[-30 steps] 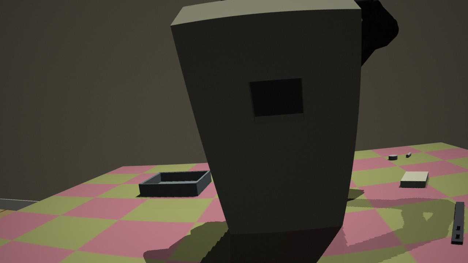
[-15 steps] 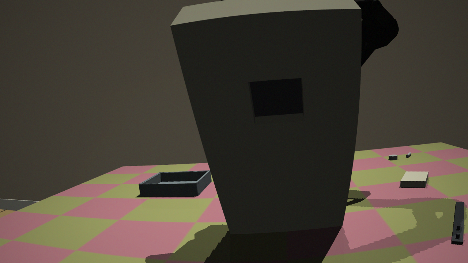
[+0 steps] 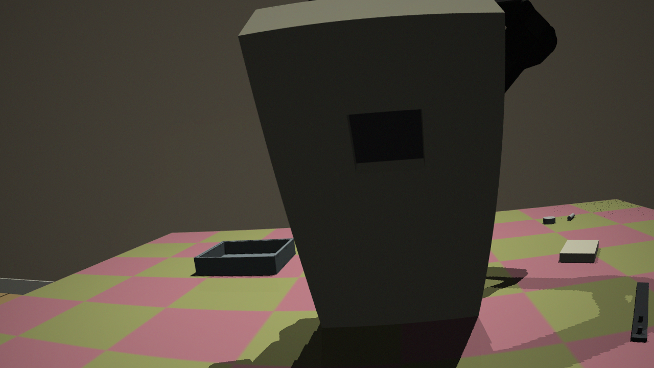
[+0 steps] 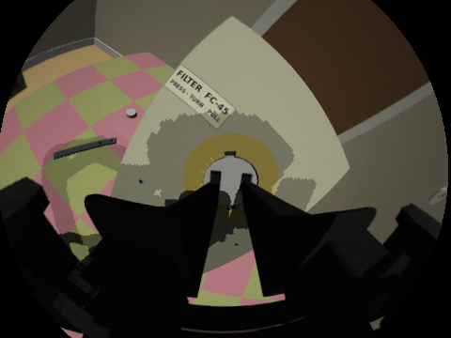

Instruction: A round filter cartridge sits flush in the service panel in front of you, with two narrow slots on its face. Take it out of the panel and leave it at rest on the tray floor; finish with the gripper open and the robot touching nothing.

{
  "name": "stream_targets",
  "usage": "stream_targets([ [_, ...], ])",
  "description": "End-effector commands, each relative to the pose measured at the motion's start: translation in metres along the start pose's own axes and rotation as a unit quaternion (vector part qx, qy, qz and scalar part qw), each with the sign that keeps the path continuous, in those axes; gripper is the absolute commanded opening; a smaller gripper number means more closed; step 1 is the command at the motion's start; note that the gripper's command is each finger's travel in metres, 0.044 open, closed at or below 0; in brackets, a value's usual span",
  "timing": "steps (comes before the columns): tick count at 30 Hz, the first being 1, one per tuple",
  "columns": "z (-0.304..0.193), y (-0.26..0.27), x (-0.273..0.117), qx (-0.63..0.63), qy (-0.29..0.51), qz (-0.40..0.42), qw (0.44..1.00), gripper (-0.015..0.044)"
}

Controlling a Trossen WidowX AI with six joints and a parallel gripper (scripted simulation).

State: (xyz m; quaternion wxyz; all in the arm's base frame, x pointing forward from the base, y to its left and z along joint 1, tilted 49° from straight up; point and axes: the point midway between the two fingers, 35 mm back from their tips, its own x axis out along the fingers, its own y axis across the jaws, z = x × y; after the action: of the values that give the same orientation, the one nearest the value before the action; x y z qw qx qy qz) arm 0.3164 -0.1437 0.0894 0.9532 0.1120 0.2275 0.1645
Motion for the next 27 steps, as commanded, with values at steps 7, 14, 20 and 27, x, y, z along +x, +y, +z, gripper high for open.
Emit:
stream_targets([
  [7,0.0000,-0.0010,0.0001,0.001,0.001,-0.003,1.000,0.0094],
  [14,0.0002,-0.0010,0.0001,0.001,0.001,-0.003,1.000,0.0094],
  [20,0.0004,-0.0009,0.0031,0.001,0.001,-0.003,1.000,0.0094],
  [27,0.0004,-0.0009,0.0033,0.001,0.001,-0.003,1.000,0.0094],
])
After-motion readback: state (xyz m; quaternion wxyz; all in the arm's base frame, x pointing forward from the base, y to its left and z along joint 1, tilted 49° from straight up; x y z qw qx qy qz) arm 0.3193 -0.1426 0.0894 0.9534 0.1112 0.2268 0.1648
